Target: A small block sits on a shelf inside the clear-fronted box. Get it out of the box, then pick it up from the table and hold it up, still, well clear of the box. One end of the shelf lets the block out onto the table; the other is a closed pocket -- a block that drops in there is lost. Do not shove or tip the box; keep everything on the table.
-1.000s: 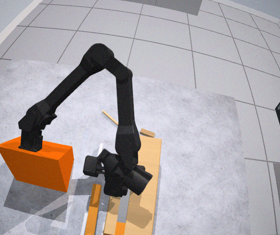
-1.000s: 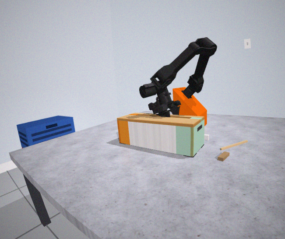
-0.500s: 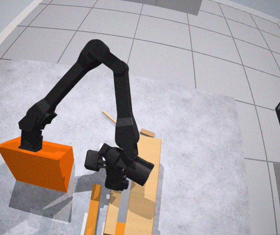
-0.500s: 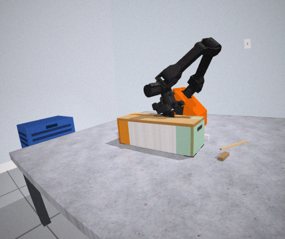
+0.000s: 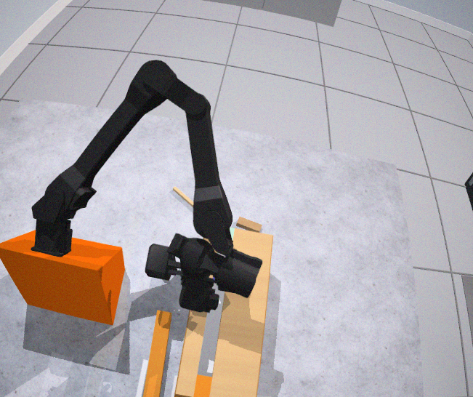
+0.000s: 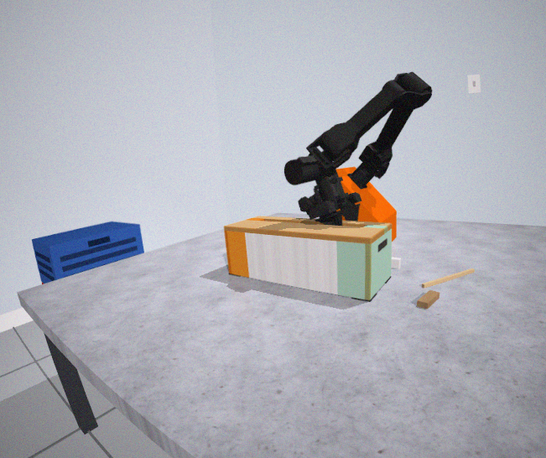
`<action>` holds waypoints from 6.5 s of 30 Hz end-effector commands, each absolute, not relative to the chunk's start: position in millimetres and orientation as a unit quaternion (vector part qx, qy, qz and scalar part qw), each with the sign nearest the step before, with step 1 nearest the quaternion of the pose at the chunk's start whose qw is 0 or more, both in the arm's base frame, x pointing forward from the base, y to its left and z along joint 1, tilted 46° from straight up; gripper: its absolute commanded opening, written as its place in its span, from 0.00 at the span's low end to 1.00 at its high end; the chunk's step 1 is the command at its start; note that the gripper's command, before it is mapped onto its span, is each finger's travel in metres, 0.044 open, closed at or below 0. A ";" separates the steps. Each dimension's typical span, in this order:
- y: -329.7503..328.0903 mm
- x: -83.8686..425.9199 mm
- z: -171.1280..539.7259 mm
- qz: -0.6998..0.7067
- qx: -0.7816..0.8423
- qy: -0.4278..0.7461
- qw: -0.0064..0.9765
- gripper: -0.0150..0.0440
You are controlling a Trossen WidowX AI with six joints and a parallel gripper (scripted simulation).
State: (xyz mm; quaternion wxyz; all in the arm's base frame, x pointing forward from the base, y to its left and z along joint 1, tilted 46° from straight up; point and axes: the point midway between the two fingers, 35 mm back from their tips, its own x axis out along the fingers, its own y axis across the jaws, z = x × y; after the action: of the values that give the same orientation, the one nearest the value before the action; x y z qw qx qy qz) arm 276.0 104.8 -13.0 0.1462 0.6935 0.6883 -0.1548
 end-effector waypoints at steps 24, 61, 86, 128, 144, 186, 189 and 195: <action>120.6 277.7 16.8 -0.156 0.694 0.688 0.146 0.93; 101.9 245.8 79.2 0.541 -0.092 0.358 0.756 0.74; 108.4 232.4 99.5 0.525 -0.739 -0.171 0.386 0.74; 184.2 233.9 28.1 0.506 -0.767 -0.206 0.336 0.74; 203.3 234.0 10.3 0.507 -0.767 -0.206 0.336 0.74; 189.4 233.7 24.0 0.507 -0.767 -0.207 0.335 0.25; 182.9 232.9 30.0 0.507 -0.767 -0.208 0.335 0.25; 175.3 231.4 36.8 0.507 -0.766 -0.207 0.337 0.25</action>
State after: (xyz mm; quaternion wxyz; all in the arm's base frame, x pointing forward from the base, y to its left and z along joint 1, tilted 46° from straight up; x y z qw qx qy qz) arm 232.4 177.4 34.6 -0.3368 0.7670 0.2058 -0.5059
